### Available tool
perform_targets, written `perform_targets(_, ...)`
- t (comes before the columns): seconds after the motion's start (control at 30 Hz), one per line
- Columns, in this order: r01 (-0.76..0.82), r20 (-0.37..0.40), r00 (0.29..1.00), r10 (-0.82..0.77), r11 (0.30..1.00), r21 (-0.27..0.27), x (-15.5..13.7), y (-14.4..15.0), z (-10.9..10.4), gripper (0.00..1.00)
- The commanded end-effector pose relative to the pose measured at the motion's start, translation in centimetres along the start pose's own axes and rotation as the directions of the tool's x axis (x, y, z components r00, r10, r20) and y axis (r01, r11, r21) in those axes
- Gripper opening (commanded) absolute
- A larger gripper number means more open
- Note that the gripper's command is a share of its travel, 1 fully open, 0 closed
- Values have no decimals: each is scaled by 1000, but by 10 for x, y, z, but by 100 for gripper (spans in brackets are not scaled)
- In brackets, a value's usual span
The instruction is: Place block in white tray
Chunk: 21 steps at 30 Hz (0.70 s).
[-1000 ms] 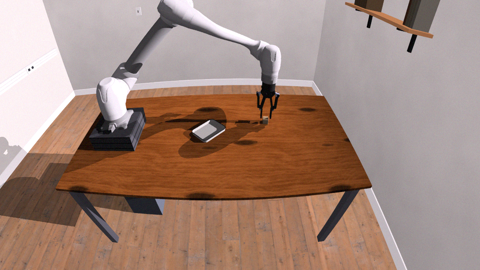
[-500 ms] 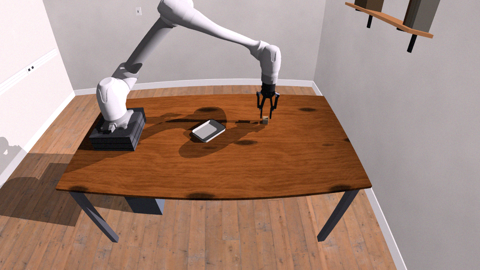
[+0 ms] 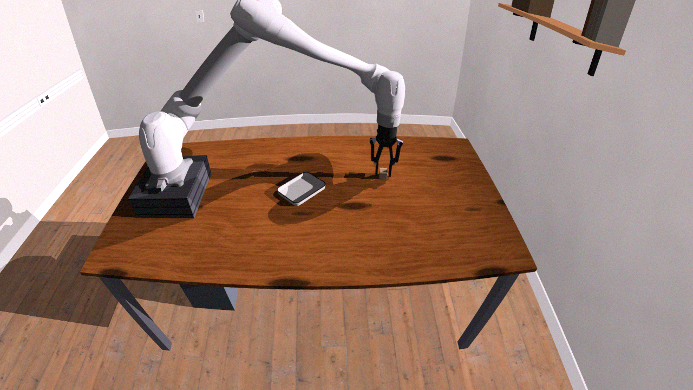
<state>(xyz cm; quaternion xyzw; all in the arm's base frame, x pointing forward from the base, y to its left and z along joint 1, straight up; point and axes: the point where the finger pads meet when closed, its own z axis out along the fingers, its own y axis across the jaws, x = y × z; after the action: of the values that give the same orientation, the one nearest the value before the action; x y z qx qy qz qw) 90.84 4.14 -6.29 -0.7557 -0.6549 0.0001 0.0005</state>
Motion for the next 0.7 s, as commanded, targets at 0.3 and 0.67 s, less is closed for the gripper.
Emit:
perform_targets(0.3, 0, -1, 1000, 0, 1000, -2, 0, 1, 4, 39)
perform_targets(0.67, 0, -1, 1000, 0, 1000, -2, 0, 1, 4, 10)
